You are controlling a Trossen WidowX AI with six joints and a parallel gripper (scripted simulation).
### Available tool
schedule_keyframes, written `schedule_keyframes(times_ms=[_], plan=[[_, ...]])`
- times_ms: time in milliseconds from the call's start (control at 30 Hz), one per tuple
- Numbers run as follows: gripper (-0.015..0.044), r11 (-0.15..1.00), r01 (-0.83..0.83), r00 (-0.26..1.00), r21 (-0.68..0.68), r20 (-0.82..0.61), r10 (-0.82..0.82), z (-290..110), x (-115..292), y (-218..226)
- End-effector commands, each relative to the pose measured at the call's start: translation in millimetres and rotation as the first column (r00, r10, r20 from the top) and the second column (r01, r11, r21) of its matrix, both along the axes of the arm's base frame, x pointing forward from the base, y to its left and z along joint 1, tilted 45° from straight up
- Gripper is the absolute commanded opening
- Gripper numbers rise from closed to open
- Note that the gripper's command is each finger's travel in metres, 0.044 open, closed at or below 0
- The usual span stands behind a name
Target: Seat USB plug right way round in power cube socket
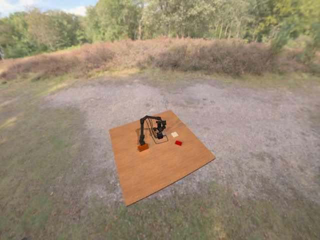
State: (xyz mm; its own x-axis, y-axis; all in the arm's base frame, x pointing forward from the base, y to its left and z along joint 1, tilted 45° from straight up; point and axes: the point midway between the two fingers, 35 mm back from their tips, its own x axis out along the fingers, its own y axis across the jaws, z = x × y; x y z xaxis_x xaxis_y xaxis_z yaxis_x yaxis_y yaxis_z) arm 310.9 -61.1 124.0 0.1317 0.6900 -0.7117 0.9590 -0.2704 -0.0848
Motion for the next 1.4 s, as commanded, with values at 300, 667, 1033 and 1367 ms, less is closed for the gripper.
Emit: schedule_keyframes(times_ms=[300,667,1033,1367], plan=[[0.0,1.0,-0.001,1.0,0.0,-0.004,0.001,-2.3,-0.4,1.3],[0.0,1.0,-0.001,1.0,0.0,-0.004,0.001,-3.3,-0.2,2.2],[0.0,1.0,-0.001,1.0,0.0,-0.004,0.001,-4.2,0.0,3.1],[0.0,1.0,-0.001,1.0,0.001,-0.004,0.001,-5.0,0.1,3.9]])
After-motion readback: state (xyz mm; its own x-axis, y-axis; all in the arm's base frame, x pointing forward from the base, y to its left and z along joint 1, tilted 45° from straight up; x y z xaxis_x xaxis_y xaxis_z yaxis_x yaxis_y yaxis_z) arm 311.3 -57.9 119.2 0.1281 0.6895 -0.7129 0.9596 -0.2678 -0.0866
